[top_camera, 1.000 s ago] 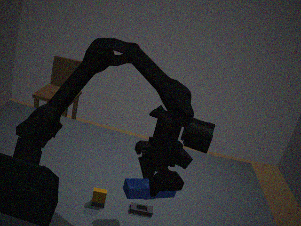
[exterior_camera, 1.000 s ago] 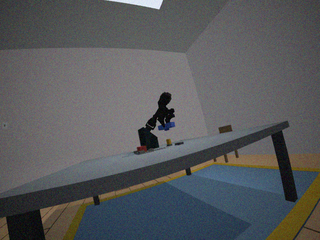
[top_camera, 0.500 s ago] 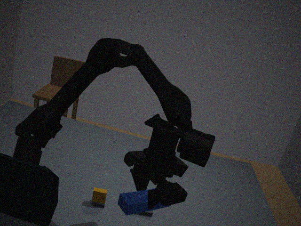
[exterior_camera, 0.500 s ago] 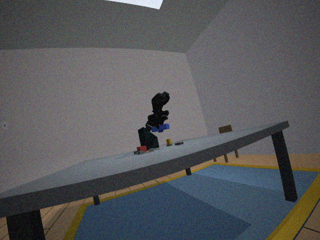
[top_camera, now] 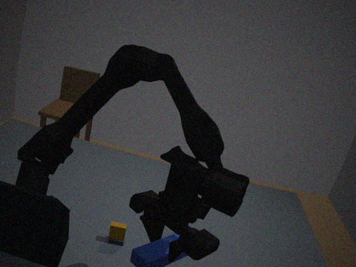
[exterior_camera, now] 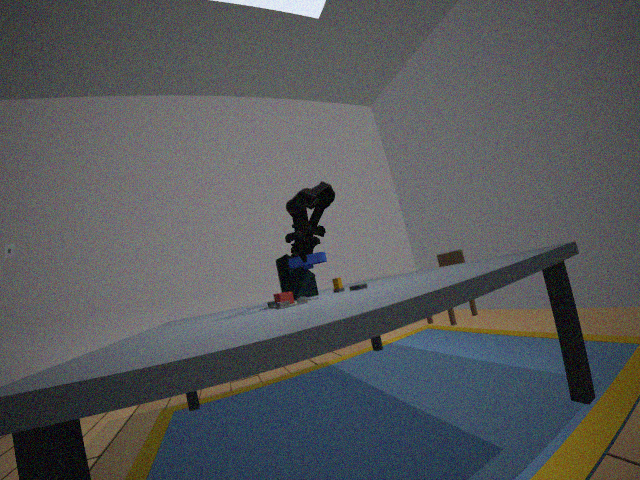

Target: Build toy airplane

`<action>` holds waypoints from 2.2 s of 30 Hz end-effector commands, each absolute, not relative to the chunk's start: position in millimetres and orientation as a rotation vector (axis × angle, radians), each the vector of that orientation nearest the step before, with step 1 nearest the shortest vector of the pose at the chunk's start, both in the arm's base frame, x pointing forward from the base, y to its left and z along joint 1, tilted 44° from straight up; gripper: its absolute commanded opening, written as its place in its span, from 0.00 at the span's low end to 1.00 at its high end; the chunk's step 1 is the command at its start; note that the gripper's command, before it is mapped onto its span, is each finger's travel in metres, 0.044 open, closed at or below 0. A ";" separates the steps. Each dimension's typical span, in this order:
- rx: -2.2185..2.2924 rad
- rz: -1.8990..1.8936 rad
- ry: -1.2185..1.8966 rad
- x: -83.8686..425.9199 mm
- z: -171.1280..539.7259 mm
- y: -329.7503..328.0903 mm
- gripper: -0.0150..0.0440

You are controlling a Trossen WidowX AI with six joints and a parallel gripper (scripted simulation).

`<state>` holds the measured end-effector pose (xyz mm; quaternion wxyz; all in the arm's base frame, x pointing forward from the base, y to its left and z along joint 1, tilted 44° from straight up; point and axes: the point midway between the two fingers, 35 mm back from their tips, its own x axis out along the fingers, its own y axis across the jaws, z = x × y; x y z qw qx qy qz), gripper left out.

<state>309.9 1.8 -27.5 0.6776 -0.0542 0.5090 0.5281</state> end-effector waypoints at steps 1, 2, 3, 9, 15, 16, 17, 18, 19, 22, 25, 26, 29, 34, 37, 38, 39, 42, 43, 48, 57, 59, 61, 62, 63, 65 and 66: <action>-0.163 1.219 1.115 304.1 -37.5 -6.0 0.25; -0.175 1.228 1.106 302.9 -39.9 -7.9 0.25; -0.186 1.237 1.097 301.7 -42.2 -9.8 0.25; -0.257 1.293 1.039 293.4 -56.7 -20.8 0.25; -0.327 1.348 0.977 284.1 -70.8 -30.9 0.25; -0.338 1.357 0.966 282.5 -73.1 -32.5 0.25; -0.350 1.366 0.955 280.8 -75.4 -34.1 0.25; -0.361 1.374 0.944 279.1 -77.7 -35.6 0.25; -0.373 1.383 0.933 277.4 -79.9 -37.1 0.25; -0.407 1.410 0.900 272.0 -86.7 -41.5 0.25; -0.442 1.437 0.863 266.2 -93.5 -45.7 0.25; -0.454 1.446 0.851 264.2 -95.9 -47.1 0.25; -0.490 1.473 0.812 258.0 -102.7 -51.0 0.25; -0.549 1.516 0.745 247.2 -113.8 -56.8 0.25; -0.576 1.535 0.712 242.0 -118.7 -59.1 0.25; -0.577 1.537 0.710 241.6 -119.0 -59.2 0.25; -0.577 1.537 0.710 241.8 -118.8 -59.3 0.30; -0.577 1.537 0.710 242.0 -118.7 -59.4 0.43; -0.577 1.537 0.710 242.0 -118.7 -59.4 0.48; -0.577 1.537 0.710 241.6 -118.9 -59.2 0.58; -0.577 1.537 0.710 241.6 -118.9 -59.2 0.58; -0.577 1.537 0.710 241.6 -119.1 -59.0 0.58; -0.577 1.537 0.710 241.5 -120.7 -57.6 0.58; -0.578 1.537 0.710 241.5 -122.0 -56.5 0.58; -0.578 1.537 0.710 241.4 -123.2 -55.4 0.58; -0.577 1.537 0.710 241.2 -125.7 -53.2 0.58; -0.577 1.537 0.710 241.1 -126.9 -52.1 0.58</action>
